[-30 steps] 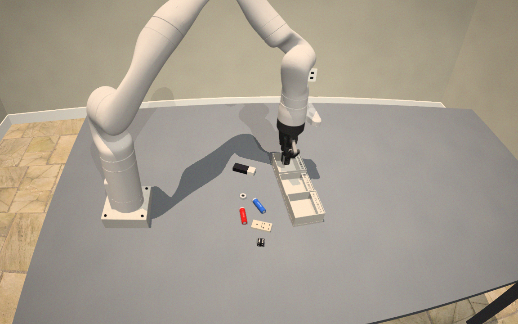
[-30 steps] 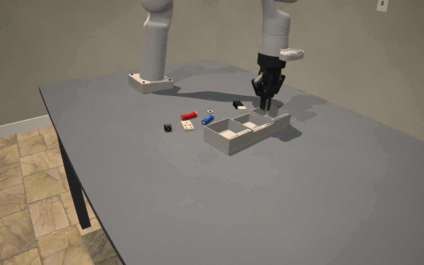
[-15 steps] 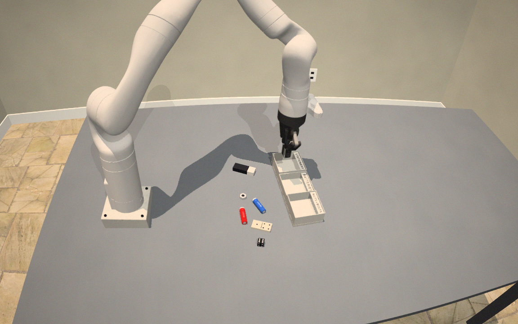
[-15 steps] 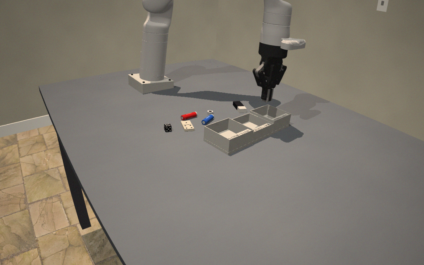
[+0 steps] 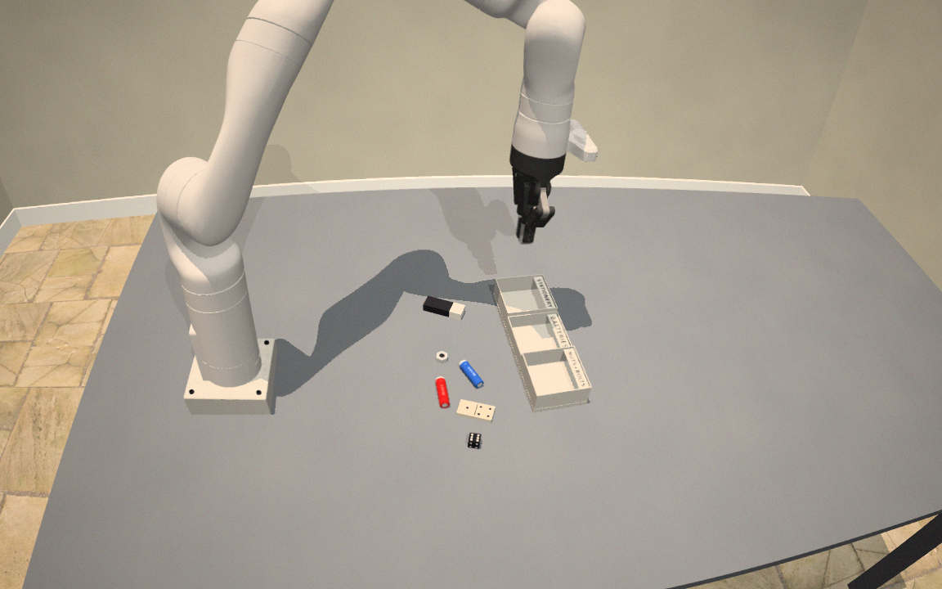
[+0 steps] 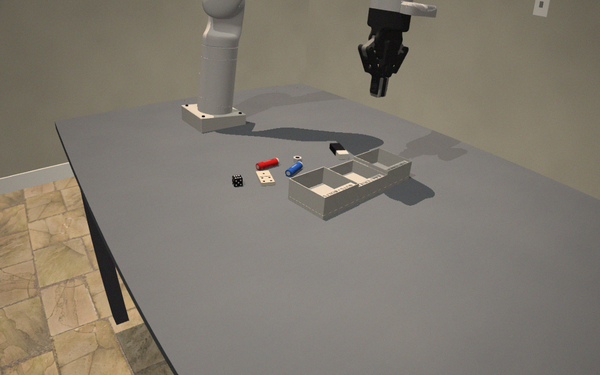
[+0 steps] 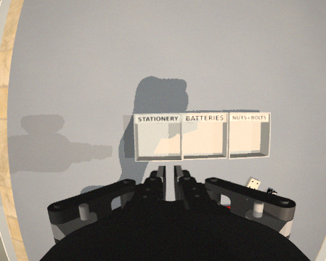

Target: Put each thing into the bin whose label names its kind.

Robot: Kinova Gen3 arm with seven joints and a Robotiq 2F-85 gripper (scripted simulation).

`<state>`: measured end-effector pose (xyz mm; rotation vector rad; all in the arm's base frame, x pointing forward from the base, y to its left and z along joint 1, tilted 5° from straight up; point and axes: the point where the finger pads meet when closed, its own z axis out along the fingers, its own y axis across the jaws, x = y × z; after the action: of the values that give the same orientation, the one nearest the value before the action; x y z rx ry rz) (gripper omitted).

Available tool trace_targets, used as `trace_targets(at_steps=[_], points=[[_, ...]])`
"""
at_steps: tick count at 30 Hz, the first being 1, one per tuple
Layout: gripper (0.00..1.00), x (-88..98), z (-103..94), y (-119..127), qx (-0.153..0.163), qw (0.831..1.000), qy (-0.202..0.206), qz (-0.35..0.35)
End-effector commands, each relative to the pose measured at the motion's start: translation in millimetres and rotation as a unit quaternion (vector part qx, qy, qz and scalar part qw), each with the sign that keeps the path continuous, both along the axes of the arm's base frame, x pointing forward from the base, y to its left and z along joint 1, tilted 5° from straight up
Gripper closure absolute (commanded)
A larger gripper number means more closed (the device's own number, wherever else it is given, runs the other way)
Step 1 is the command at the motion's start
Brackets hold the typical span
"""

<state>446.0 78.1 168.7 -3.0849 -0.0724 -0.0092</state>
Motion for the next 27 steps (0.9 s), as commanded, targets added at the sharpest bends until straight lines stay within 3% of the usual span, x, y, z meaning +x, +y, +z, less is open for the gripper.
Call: trace_targets(at_steps=[1,2,13,14,20,22,27], points=[[0.91,5.9,33.4,8,0.01,1.0,-0.015,0.008],[0.91,5.7,40.0,7,0.01,1.0,-0.015,0.008],[0.91,5.7,40.0,7,0.01,1.0,-0.015,0.008],[0.69,0.5,34.3,4,0.01,1.0,-0.014,-0.017],[0.69,-31.4,0.3,-14,0.013,0.986,-0.004,-0.166],[0.69,-31.4,0.3,-14,0.013,0.986,-0.004,-0.166],[0.69,-57.9,-28.1,-29,0.015,0.958,0.005,-0.287]])
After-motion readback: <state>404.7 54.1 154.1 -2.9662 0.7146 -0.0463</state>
